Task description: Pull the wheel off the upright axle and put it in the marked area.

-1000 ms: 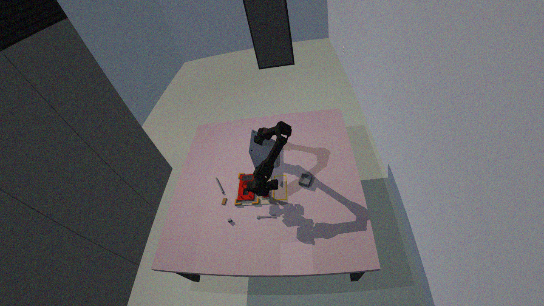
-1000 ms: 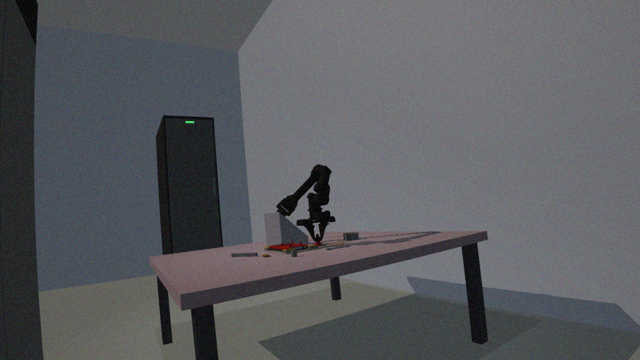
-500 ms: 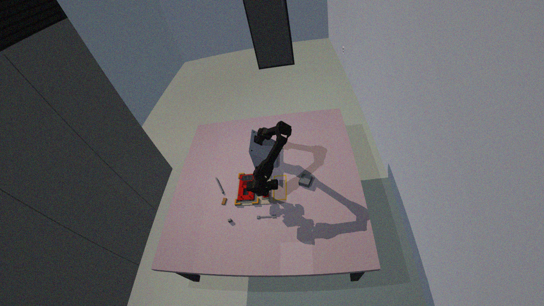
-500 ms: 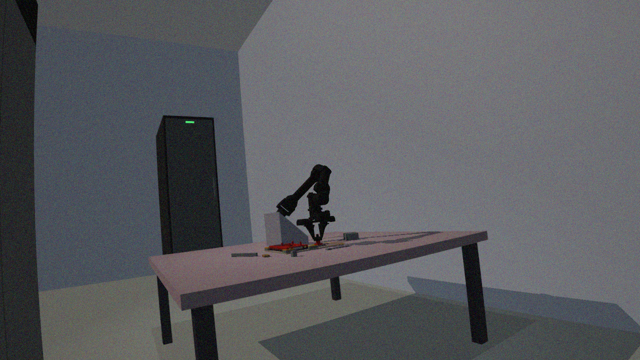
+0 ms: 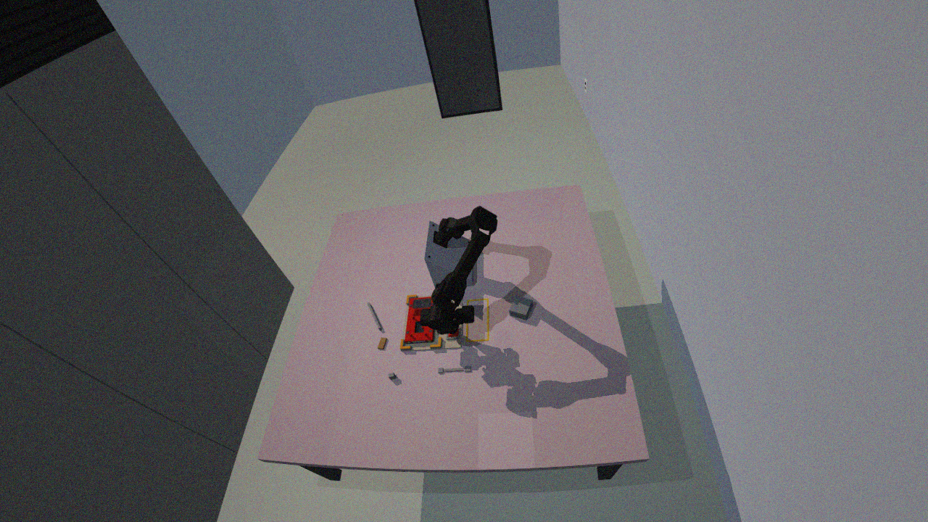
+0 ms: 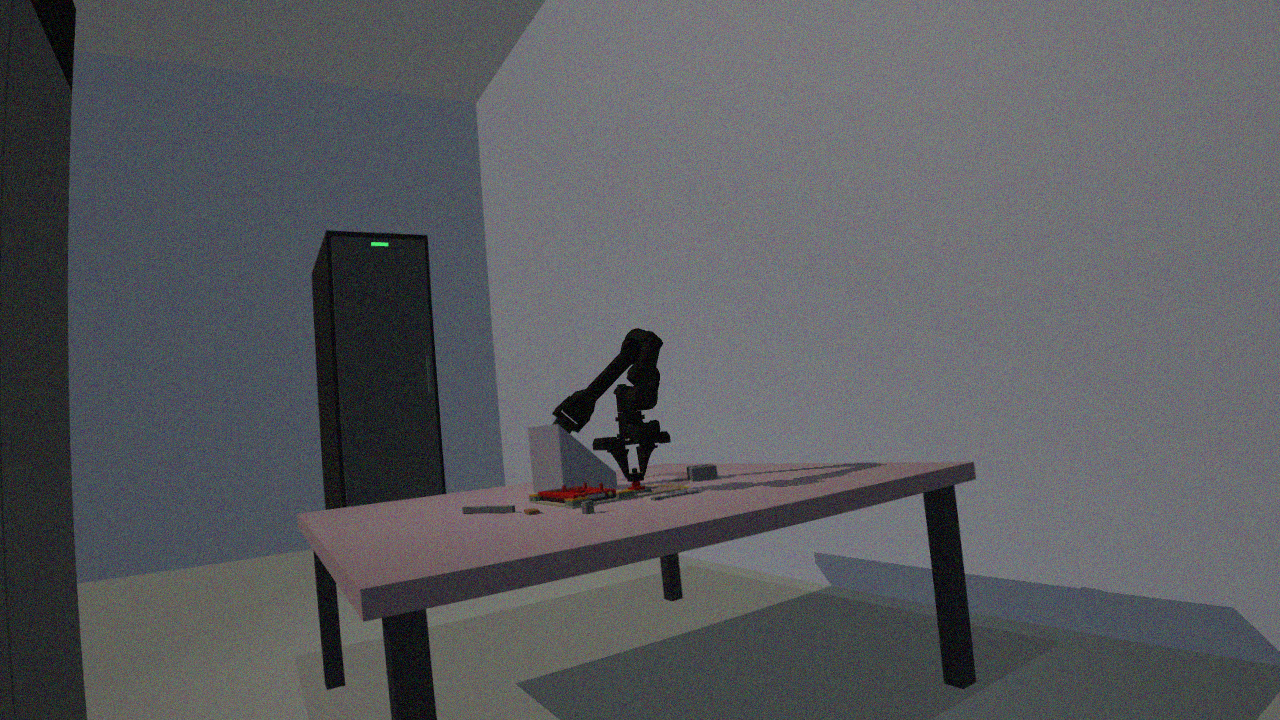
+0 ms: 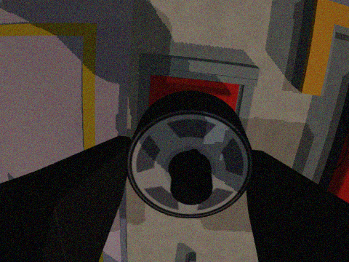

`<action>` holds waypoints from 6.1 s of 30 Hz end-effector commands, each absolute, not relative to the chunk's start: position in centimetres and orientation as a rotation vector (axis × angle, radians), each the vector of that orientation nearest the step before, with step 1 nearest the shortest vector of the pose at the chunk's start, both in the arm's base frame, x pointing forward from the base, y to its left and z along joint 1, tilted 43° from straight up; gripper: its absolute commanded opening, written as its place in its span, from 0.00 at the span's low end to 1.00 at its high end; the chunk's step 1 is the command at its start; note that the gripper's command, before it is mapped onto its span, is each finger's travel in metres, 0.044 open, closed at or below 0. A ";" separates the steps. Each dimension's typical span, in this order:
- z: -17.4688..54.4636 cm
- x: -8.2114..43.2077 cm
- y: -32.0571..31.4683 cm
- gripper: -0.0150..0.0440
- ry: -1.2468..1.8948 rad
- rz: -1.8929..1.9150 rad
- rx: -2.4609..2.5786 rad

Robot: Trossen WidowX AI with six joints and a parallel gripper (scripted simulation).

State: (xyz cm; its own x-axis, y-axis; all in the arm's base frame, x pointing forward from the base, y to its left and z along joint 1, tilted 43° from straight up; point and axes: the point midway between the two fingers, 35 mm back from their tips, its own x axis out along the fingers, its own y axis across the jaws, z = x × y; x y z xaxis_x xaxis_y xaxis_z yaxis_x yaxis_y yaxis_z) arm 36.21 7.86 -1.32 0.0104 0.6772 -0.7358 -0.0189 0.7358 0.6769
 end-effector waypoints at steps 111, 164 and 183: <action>5.8 33.8 6.2 0.25 1.473 0.580 0.583; 2.2 30.4 16.8 0.39 1.466 0.601 0.578; 5.8 30.3 12.8 0.81 1.470 0.575 0.588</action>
